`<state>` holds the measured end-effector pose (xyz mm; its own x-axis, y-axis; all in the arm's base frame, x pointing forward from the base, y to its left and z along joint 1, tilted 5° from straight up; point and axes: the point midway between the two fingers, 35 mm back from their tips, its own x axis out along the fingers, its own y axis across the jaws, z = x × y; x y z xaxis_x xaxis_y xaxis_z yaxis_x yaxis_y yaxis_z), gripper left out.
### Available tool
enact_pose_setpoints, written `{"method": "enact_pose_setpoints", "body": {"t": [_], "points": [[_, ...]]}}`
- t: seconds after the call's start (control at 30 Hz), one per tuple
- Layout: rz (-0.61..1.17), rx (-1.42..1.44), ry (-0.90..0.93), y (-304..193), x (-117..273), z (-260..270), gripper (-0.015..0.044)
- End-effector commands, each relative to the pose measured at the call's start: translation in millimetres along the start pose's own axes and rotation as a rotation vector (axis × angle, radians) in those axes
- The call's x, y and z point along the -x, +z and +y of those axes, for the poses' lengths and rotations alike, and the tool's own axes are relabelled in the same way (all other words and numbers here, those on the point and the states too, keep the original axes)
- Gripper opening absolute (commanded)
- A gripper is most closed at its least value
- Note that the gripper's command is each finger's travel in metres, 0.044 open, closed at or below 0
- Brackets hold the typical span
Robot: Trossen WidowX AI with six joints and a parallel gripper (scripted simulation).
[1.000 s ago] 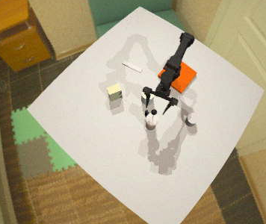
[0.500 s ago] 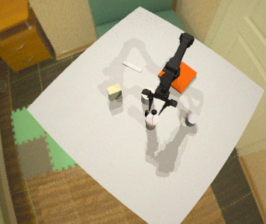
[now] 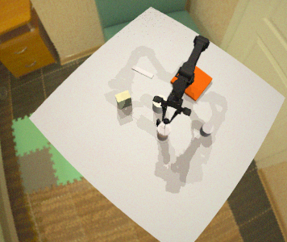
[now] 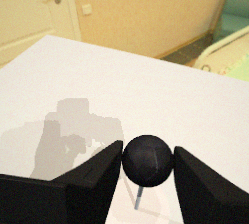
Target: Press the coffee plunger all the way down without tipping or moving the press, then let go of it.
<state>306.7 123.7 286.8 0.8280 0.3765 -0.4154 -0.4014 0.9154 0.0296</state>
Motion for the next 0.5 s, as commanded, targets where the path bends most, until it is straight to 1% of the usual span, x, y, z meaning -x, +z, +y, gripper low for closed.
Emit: {"method": "enact_pose_setpoints", "body": {"t": [0.0,0.47], "points": [[-0.001,-0.002,-0.001,-2,-3,0,0.0127],[-0.002,-0.003,-0.001,-20,-17,0,0.0127]]}}
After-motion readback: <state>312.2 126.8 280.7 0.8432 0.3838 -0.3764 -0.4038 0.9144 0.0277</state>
